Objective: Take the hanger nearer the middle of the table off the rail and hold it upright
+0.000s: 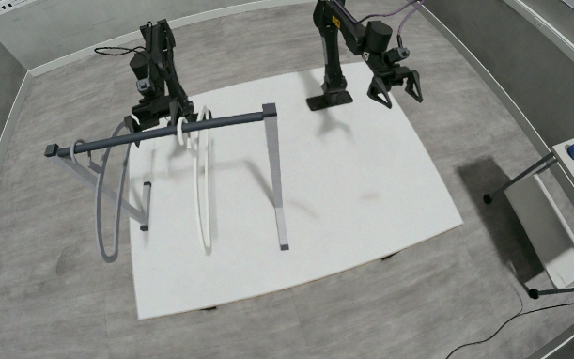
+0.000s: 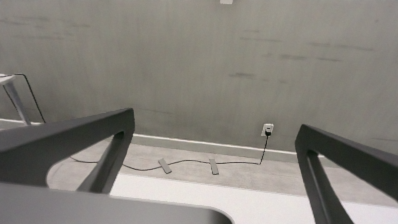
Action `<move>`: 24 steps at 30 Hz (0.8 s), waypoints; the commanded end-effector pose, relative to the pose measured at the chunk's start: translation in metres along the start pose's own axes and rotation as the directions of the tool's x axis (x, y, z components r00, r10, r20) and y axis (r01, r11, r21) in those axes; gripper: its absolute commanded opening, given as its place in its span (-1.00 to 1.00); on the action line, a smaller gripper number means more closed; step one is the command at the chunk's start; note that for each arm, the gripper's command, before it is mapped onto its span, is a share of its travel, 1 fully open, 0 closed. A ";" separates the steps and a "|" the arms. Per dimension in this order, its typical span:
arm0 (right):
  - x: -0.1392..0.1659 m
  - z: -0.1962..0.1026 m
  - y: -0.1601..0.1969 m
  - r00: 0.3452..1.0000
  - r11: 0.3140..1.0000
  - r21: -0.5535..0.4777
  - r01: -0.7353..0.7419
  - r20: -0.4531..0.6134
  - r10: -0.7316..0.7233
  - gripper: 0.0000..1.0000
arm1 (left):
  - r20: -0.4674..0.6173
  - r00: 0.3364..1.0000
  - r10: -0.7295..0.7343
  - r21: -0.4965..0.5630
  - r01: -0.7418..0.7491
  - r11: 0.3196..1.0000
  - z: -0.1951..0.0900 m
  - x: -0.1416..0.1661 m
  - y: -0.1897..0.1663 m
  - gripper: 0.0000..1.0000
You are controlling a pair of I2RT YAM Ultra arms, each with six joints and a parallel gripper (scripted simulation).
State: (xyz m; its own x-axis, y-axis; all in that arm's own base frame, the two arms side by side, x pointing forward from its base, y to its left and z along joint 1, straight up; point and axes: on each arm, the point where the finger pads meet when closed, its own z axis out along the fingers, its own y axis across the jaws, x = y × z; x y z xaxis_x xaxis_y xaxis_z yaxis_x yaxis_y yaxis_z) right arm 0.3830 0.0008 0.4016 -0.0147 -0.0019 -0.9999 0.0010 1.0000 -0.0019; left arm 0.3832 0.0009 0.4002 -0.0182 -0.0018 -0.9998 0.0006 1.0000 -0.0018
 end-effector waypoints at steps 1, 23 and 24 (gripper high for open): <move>-0.006 -0.001 0.000 1.000 1.000 -0.001 -0.002 0.015 0.002 1.00 | 0.018 1.000 0.002 -0.001 -0.002 1.000 -0.002 -0.007 0.000 1.00; 0.010 0.002 -0.006 0.996 0.997 0.065 -0.032 -0.076 0.037 -0.14 | 0.079 0.997 -0.027 0.105 0.018 0.994 -0.012 -0.018 -0.025 1.00; 0.013 0.002 -0.007 0.994 0.995 0.087 -0.038 -0.103 0.047 -0.36 | 0.104 0.994 -0.036 0.146 0.021 0.989 -0.019 -0.023 -0.036 1.00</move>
State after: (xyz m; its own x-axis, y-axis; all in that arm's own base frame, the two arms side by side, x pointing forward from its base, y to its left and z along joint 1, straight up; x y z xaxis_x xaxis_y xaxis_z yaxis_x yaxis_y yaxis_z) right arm 0.3826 -0.0050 0.3892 -0.0663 0.0139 -0.9977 0.0409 0.9991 0.0112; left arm 0.3819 -0.0090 0.4029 0.0016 -0.0119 -0.9999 0.0430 0.9990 -0.0118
